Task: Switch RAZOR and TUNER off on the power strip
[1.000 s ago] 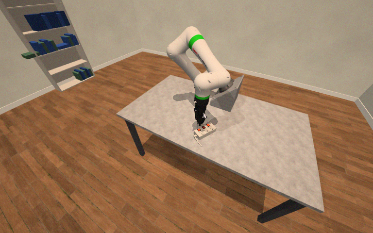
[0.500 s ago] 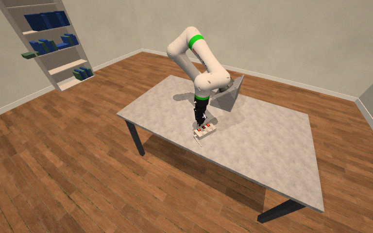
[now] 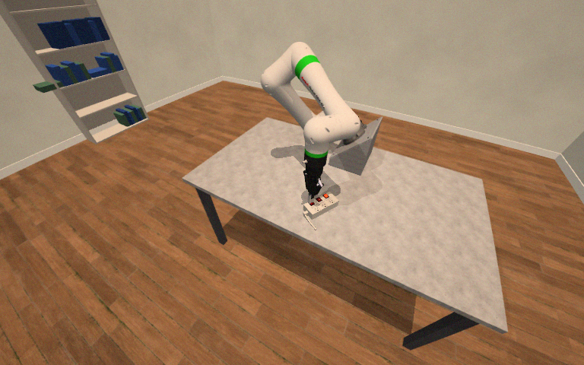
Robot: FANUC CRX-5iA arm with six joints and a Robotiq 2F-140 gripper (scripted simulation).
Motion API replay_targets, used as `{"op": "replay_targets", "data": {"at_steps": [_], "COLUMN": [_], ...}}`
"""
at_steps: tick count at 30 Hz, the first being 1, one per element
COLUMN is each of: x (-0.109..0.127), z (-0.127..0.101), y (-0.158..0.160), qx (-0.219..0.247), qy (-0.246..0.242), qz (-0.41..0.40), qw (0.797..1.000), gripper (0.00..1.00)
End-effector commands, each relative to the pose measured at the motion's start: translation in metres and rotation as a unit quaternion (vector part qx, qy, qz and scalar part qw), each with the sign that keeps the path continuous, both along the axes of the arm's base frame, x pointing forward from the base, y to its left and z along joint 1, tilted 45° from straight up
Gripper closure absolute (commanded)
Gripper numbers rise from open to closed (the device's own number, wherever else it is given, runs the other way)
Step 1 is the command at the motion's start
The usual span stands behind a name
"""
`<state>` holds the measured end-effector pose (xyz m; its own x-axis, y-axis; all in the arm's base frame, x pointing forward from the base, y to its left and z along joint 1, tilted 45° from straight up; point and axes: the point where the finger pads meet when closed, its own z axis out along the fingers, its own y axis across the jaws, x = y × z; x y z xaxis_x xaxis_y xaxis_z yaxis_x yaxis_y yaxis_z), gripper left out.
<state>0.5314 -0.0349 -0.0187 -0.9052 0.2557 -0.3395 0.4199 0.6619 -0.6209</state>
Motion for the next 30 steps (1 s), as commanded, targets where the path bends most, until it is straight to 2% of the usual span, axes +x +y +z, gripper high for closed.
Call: {"op": "replay_targets", "data": {"at_steps": [1,22,30], "x": [0.000,0.000,-0.001], "z": [0.000,0.000,0.011], "y": [0.000,0.000,0.011], "qx": [0.000,0.000,0.000], "qy": [0.000,0.000,0.000], "qz": [0.000,0.000,0.000], "qw": [1.000,1.000,1.000], "gripper": [1.00,1.00,1.00]}}
